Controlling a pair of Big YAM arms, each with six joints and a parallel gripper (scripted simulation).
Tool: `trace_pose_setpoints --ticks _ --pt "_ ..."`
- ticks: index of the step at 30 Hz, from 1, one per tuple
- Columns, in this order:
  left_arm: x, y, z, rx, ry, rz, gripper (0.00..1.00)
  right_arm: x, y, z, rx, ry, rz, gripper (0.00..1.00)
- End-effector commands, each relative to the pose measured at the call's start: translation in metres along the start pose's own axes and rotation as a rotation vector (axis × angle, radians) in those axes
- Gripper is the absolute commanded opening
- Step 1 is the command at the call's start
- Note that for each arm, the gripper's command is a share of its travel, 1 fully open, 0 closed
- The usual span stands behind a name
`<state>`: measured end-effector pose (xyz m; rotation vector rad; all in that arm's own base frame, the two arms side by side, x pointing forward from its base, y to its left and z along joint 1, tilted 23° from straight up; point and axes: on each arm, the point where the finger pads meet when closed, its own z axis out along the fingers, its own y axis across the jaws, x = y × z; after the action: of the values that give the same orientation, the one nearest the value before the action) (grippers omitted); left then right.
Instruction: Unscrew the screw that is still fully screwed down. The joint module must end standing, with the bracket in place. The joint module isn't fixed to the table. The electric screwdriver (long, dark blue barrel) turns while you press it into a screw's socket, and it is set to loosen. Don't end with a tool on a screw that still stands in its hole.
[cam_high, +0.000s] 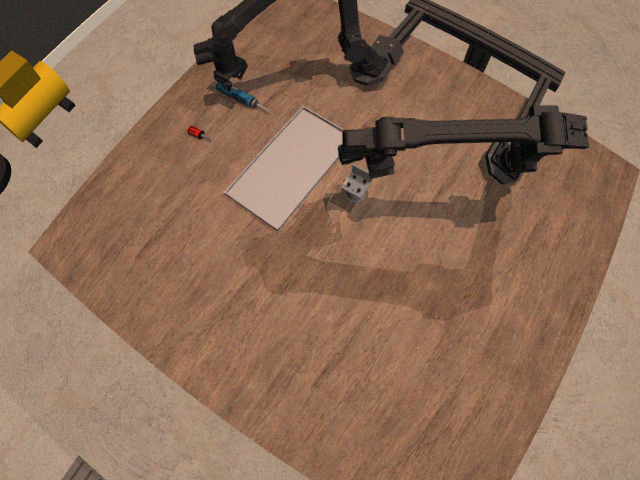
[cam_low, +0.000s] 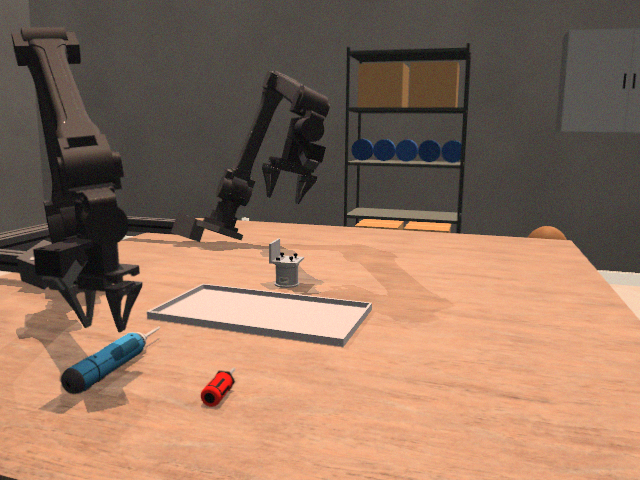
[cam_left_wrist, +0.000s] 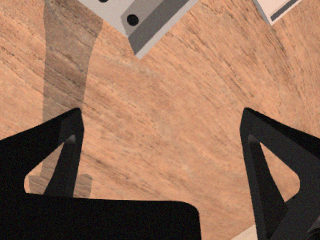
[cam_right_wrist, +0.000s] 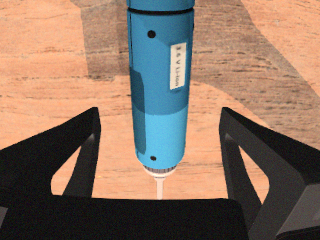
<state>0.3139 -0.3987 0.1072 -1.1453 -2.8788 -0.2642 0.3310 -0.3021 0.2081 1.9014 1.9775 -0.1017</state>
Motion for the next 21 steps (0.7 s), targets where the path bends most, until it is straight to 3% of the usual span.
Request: trace_pose_setpoints --ticks 1,8,13,21 --pt "-0.002 0.01 -0.001 0.03 -0.016 0.057 0.86 -0.026 0.015 -0.031 -0.061 -0.067 0.008 0.65" --pt "-0.003 0.01 0.017 0.109 0.01 0.161 0.86 -0.026 0.015 -0.031 -0.061 -0.067 0.008 0.65" --pt "0.001 0.001 0.014 0.105 0.017 0.181 0.86 -0.026 0.015 -0.031 -0.061 -0.067 0.008 0.65" --pt "-0.005 0.012 0.013 0.201 -0.035 0.276 0.86 -0.026 0.015 -0.031 -0.061 -0.067 0.008 0.65"
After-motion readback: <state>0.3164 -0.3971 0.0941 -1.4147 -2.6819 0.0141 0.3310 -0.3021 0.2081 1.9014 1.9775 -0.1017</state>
